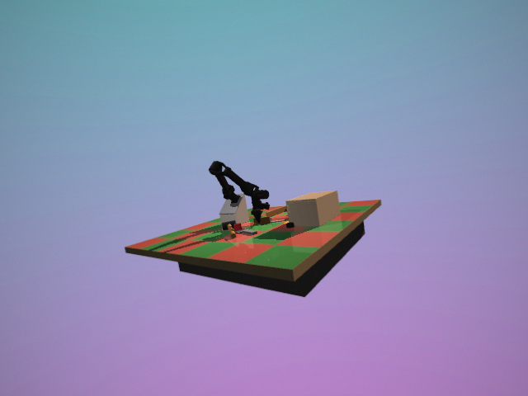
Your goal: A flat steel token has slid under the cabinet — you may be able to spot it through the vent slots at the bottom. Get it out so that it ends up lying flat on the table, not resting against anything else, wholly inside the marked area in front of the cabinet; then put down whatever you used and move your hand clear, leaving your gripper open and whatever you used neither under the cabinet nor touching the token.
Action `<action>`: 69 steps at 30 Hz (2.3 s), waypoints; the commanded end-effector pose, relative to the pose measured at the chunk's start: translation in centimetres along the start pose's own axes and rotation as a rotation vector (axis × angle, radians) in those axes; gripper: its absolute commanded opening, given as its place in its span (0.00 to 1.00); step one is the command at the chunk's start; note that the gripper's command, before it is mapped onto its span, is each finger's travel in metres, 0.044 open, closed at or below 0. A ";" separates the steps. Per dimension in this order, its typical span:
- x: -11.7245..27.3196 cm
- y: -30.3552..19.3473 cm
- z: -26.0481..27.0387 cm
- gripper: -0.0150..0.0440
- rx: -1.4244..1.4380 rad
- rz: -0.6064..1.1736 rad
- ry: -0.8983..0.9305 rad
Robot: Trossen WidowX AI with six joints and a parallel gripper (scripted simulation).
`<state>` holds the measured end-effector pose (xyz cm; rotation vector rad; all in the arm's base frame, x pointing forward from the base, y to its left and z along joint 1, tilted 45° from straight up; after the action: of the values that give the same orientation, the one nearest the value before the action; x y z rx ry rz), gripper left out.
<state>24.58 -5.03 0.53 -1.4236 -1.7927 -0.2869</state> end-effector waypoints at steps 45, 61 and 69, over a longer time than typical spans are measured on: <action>0.2 2.2 2.9 0.25 0.012 -0.010 0.003; 0.2 2.8 3.8 0.25 0.012 -0.010 0.004; 0.3 3.1 4.4 0.25 0.012 -0.011 0.004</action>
<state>25.20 -1.57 -2.83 -1.4205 -1.7926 -0.2869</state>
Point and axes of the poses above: the point midway between the two fingers, 35 mm back from their tips, its own x axis back along the fingers, its own z axis across the jaws, y = z × x, the point moved 9 cm from there along x, back along the fingers, and after that the axes turned 8 degrees about -x, right-handed, at the moved point
